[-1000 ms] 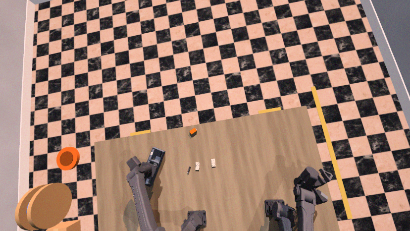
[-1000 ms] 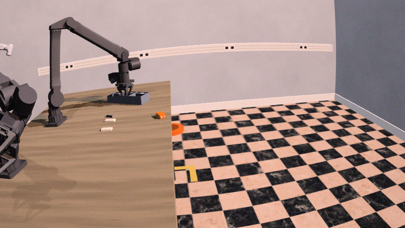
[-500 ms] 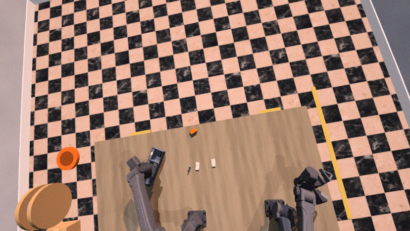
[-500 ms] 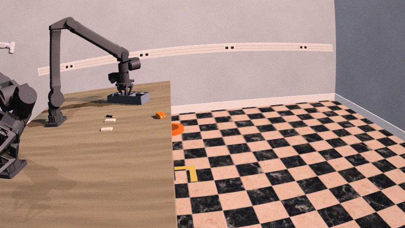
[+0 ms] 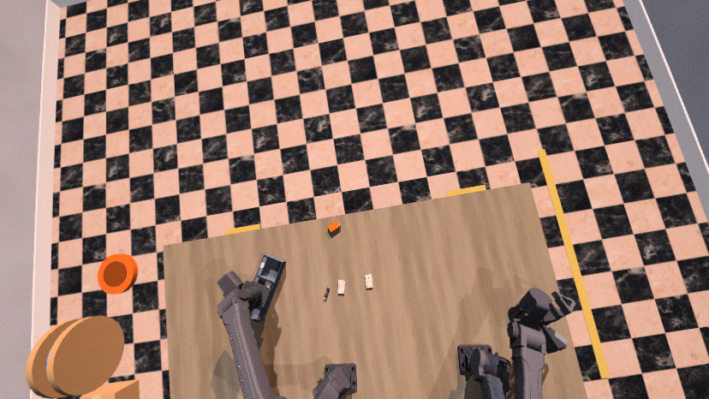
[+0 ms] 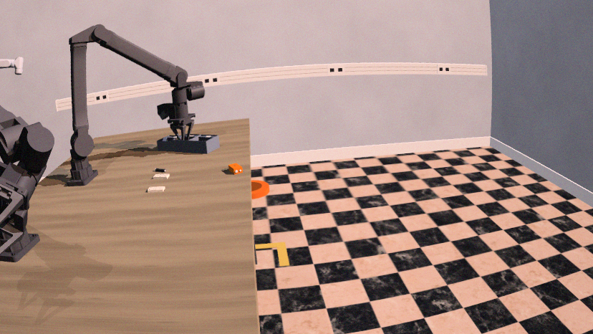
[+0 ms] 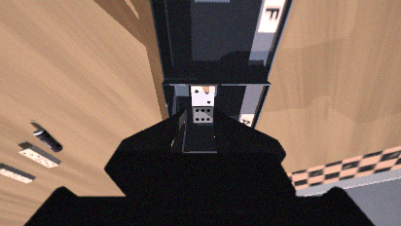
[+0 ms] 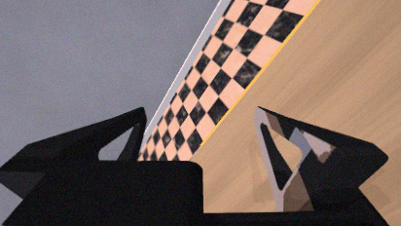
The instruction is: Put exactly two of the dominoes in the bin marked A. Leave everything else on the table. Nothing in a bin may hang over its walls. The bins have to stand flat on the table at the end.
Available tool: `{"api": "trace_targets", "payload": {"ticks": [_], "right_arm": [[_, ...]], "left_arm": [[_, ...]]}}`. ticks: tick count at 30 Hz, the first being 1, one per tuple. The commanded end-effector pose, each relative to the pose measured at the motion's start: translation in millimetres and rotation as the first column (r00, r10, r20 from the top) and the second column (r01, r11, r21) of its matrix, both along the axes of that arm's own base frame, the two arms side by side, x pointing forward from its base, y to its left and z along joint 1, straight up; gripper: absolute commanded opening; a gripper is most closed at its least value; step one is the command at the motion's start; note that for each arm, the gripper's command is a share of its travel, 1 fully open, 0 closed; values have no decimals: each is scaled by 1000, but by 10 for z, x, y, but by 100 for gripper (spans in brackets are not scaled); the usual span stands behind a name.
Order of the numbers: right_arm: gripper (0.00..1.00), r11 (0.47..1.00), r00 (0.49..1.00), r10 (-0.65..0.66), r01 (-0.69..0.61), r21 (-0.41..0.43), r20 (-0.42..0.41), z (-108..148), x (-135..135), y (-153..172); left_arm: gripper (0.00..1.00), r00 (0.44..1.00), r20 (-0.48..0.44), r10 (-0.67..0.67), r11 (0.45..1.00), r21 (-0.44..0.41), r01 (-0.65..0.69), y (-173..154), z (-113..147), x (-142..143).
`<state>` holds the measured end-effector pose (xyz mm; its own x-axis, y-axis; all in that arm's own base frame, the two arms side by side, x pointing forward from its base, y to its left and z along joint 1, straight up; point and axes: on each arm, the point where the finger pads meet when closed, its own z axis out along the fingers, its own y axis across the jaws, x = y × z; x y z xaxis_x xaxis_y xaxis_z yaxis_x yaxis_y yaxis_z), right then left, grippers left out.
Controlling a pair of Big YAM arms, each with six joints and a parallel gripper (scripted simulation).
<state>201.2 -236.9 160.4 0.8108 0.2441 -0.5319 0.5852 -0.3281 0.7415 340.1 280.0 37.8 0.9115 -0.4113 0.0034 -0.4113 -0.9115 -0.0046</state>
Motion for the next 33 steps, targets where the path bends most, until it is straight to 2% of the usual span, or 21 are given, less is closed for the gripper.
{"api": "trace_targets", "payload": {"ticks": [1, 8, 10, 14, 15, 20, 22, 23, 25, 33], "right_arm": [[100, 1000, 1000, -8, 8, -3, 7, 30, -2, -23], [100, 1000, 1000, -8, 8, -3, 7, 30, -2, -23], [100, 1000, 1000, -8, 8, -3, 7, 30, -2, -23], [100, 1000, 1000, -8, 8, -3, 7, 30, -2, -23], [100, 1000, 1000, -8, 8, -3, 7, 30, -2, -23], [100, 1000, 1000, -8, 8, -3, 7, 30, -2, -23], [100, 1000, 1000, -8, 8, -3, 7, 30, -2, -23], [100, 1000, 1000, -8, 8, -3, 7, 30, -2, -23], [100, 1000, 1000, -8, 8, -3, 7, 30, -2, -23], [100, 1000, 1000, -8, 8, -3, 7, 30, -2, -23]], "left_arm": [[31, 999, 45, 1, 999, 39, -3, 115, 318, 185], [31, 999, 45, 1, 999, 40, -3, 113, 416, 182], [31, 1000, 28, 2, 1000, 25, -2, 107, 330, 176], [31, 1000, 24, 2, 1000, 23, -2, 108, 316, 176], [31, 999, 46, 1, 999, 40, -3, 117, 488, 186], [31, 999, 47, 1, 999, 41, -3, 115, 675, 183], [31, 999, 44, 2, 999, 38, -3, 118, 668, 187], [31, 1000, 18, 2, 1000, 17, -3, 112, 521, 179], [31, 1000, 21, 0, 1000, 18, -1, 82, 508, 107], [31, 1000, 21, 0, 1000, 18, -1, 81, 505, 106]]}}
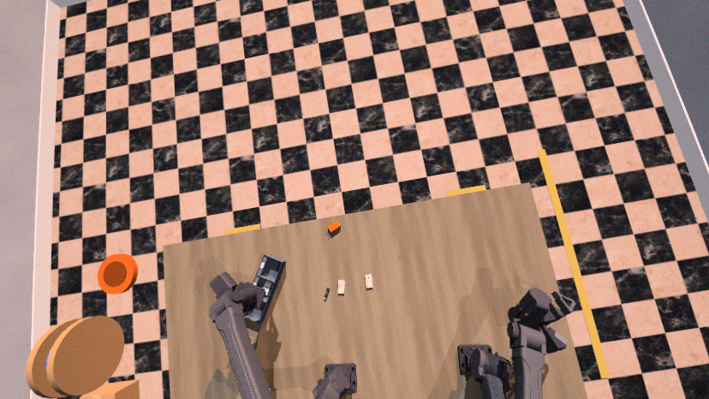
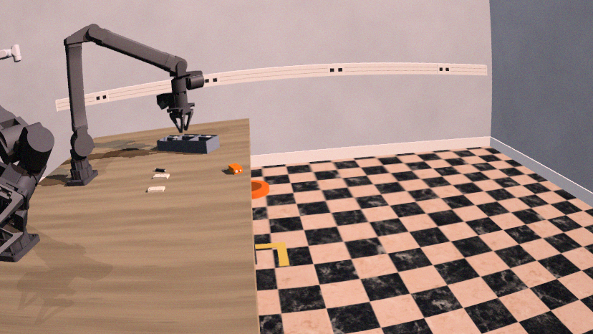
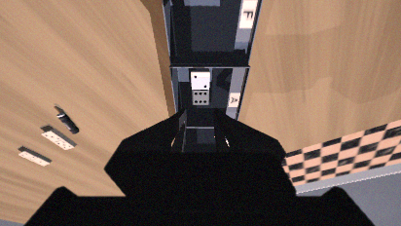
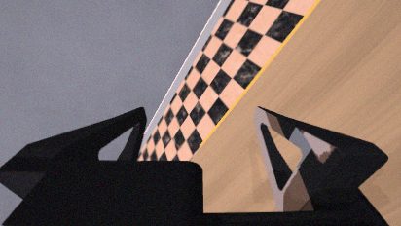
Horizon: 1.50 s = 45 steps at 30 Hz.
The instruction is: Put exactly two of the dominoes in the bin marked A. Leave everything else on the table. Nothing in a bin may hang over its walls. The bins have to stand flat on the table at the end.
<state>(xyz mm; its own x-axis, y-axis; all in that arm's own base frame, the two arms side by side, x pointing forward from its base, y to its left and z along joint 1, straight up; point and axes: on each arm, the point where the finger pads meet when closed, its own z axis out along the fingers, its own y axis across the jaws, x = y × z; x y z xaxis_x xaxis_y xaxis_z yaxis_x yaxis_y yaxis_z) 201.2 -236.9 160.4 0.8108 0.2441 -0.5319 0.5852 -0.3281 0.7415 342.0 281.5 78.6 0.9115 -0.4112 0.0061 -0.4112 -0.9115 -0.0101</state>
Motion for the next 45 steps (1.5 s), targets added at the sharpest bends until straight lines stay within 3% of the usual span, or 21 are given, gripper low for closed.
{"api": "trace_targets", "payload": {"ticks": [1, 35, 36, 37, 45], "right_arm": [[100, 1000, 1000, -8, 8, -3, 7, 30, -2, -23], [100, 1000, 1000, -8, 8, -3, 7, 30, -2, -23], [100, 1000, 1000, -8, 8, -3, 7, 30, -2, -23], [100, 1000, 1000, -8, 8, -3, 7, 30, -2, -23], [100, 1000, 1000, -8, 8, -3, 7, 30, -2, -23]], "left_arm": [[31, 1000, 12, 2, 1000, 12, -2, 94, 105, 157], [31, 1000, 13, 2, 1000, 13, -2, 120, 92, 186], [39, 997, -18, -72, 997, -13, 72, -124, -43, 32], [39, 993, 9, -122, 993, 13, 121, -181, 62, 67], [39, 925, 2, -381, 925, 11, 381, -841, 49, 86]]}}
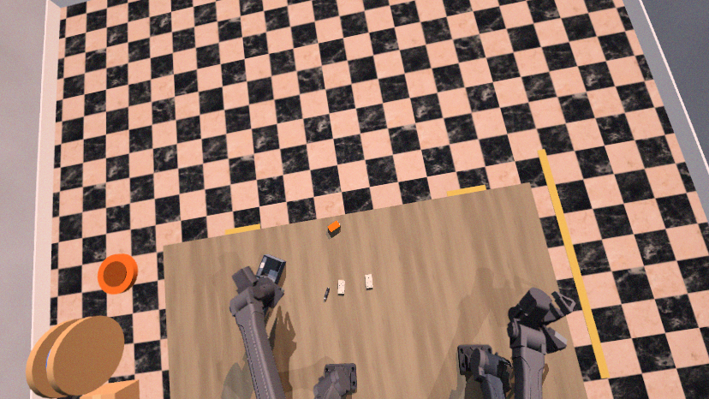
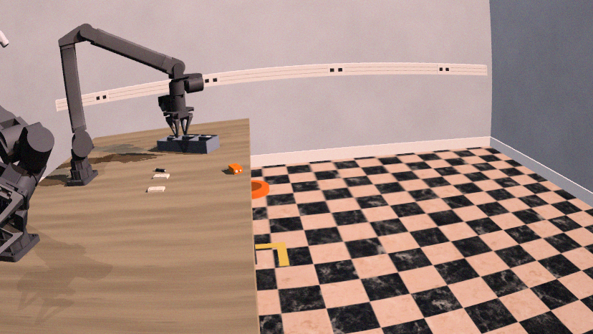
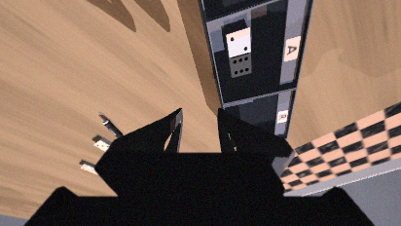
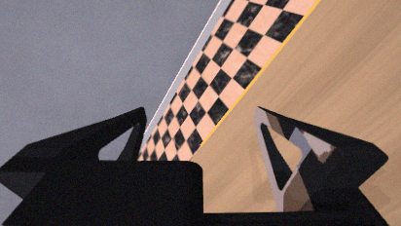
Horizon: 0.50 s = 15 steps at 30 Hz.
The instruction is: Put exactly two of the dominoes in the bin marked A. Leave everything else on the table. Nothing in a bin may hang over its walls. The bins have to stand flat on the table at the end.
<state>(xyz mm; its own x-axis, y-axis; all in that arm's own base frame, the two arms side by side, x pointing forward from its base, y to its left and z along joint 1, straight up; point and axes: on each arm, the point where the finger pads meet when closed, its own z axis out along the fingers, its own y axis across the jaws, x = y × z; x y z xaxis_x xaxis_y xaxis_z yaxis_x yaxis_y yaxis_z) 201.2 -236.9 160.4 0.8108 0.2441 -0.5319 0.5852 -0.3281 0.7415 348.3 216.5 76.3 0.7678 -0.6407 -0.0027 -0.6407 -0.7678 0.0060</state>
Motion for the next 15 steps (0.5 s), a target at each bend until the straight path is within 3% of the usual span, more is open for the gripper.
{"api": "trace_targets", "payload": {"ticks": [1, 4, 5, 11, 15], "right_arm": [[100, 1000, 1000, -8, 8, -3, 7, 30, -2, -23], [100, 1000, 1000, -8, 8, -3, 7, 30, -2, -23], [100, 1000, 1000, -8, 8, -3, 7, 30, -2, -23], [100, 1000, 1000, -8, 8, -3, 7, 30, -2, -23], [100, 1000, 1000, -8, 8, -3, 7, 30, -2, -23]], "left_arm": [[39, 988, 21, -156, 988, 16, 155, -275, 71, 22], [39, 981, 20, -192, 981, 16, 192, -359, 69, 22], [39, 958, 22, -285, 958, 19, 285, -443, 68, 22], [39, 891, 15, -454, 891, 15, 453, -949, 61, 21], [39, 818, 11, -575, 818, 12, 575, -1287, 58, 20]]}}
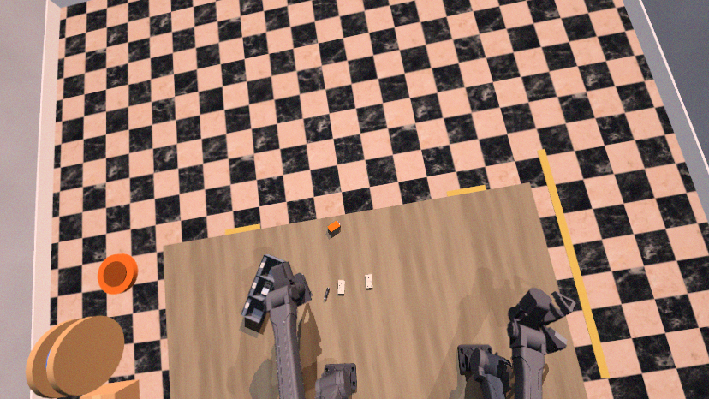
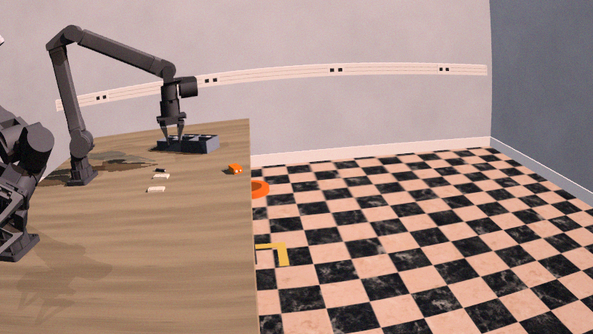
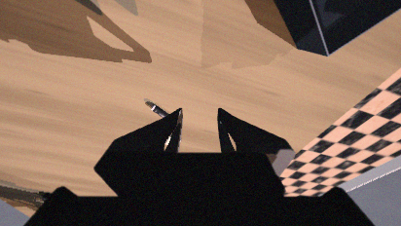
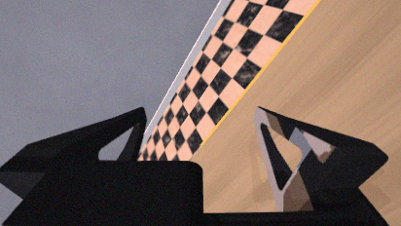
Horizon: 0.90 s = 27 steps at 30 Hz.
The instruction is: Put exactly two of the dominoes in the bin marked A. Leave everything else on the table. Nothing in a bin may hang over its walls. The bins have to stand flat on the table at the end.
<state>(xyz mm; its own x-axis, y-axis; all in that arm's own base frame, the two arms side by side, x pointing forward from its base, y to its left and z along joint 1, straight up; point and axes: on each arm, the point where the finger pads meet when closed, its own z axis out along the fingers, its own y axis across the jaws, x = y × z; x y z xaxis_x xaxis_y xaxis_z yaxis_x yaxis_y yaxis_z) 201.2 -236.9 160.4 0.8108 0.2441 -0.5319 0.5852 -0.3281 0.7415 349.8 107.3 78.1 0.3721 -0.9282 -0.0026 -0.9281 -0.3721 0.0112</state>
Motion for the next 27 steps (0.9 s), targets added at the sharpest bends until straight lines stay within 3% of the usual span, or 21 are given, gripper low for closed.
{"api": "trace_targets", "payload": {"ticks": [1, 4, 6, 7, 13, 19, 21, 23, 24, 25, 27], "right_arm": [[100, 1000, 1000, -8, 8, -3, 7, 30, -2, -23], [100, 1000, 1000, -8, 8, -3, 7, 30, -2, -23], [100, 1000, 1000, -8, 8, -3, 7, 30, -2, -23], [100, 1000, 1000, -8, 8, -3, 7, 30, -2, -23], [100, 1000, 1000, -8, 8, -3, 7, 30, -2, -23], [100, 1000, 1000, -8, 8, -3, 7, 30, -2, -23], [100, 1000, 1000, -8, 8, -3, 7, 30, -2, -23], [100, 1000, 1000, -8, 8, -3, 7, 30, -2, -23], [100, 1000, 1000, -8, 8, -3, 7, 30, -2, -23], [100, 1000, 1000, -8, 8, -3, 7, 30, -2, -23], [100, 1000, 1000, -8, 8, -3, 7, 30, -2, -23]], "left_arm": [[39, 988, 20, -156, 988, 8, 156, -279, 38, 6], [39, 963, 19, -268, 963, 8, 268, -533, 37, 5], [39, 963, 19, -268, 963, 8, 268, -533, 37, 5], [39, 932, 20, -363, 932, 9, 363, -617, 37, 4], [39, 846, 17, -532, 846, 9, 532, -1125, 36, 1], [39, 702, 16, -712, 703, 9, 712, -1631, 38, -3], [39, 645, 10, -764, 645, 3, 764, -1796, -67, -21], [39, 645, 10, -764, 645, 3, 764, -1796, -67, -21], [39, 565, 15, -825, 565, 6, 825, -1878, -70, -22], [39, 539, 23, -842, 539, 16, 842, -2004, 61, 143], [39, 487, 23, -873, 488, 20, 873, -2201, 114, 202]]}}
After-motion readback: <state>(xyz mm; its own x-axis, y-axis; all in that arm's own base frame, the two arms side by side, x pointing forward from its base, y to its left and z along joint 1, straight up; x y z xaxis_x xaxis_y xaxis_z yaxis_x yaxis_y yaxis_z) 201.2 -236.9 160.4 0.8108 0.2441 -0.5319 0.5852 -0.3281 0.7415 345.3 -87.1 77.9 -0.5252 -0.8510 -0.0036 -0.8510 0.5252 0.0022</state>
